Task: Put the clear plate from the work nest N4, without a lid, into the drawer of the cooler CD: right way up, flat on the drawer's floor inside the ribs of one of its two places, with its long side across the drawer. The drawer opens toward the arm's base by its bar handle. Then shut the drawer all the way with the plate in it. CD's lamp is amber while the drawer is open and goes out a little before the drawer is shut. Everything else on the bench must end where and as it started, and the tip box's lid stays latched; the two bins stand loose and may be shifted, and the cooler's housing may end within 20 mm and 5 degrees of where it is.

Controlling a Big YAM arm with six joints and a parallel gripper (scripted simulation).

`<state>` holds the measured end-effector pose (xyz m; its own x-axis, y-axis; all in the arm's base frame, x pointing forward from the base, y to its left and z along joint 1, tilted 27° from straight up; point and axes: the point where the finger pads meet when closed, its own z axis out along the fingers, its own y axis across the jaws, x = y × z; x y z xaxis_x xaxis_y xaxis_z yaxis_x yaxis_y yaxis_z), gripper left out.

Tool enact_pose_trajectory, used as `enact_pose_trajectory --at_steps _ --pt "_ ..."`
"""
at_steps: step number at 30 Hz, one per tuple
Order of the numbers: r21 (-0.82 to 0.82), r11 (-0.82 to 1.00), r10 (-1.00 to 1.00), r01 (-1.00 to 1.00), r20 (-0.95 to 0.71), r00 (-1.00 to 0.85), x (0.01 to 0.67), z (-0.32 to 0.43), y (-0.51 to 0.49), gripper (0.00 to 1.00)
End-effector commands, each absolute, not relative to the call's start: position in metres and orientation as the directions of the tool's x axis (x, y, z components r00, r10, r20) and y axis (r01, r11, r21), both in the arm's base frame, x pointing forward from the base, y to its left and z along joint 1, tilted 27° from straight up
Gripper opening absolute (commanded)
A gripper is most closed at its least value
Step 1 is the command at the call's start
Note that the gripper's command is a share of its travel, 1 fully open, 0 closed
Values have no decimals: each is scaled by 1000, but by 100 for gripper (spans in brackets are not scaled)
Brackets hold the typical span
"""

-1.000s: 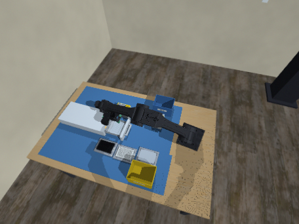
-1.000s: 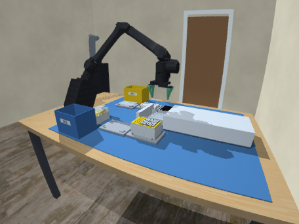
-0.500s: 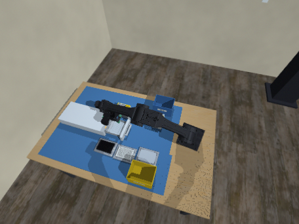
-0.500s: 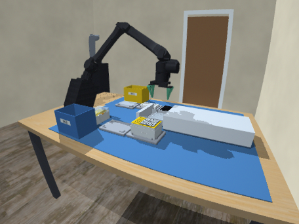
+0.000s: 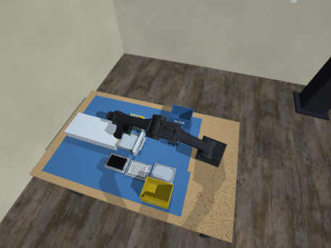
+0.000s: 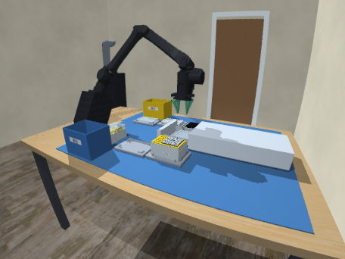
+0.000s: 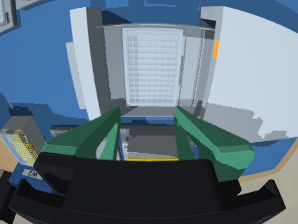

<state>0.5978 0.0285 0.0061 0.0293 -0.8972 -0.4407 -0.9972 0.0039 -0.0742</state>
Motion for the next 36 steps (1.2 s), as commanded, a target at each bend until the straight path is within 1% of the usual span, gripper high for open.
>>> enact_pose_trajectory --at_steps 1,34,36 --pt "-123 21 -898 -992 -439 36 595 23 8 0" --pt "-116 18 -898 -993 -440 35 476 -5 19 0" --pt "-116 18 -898 -993 -440 35 476 -5 19 0"
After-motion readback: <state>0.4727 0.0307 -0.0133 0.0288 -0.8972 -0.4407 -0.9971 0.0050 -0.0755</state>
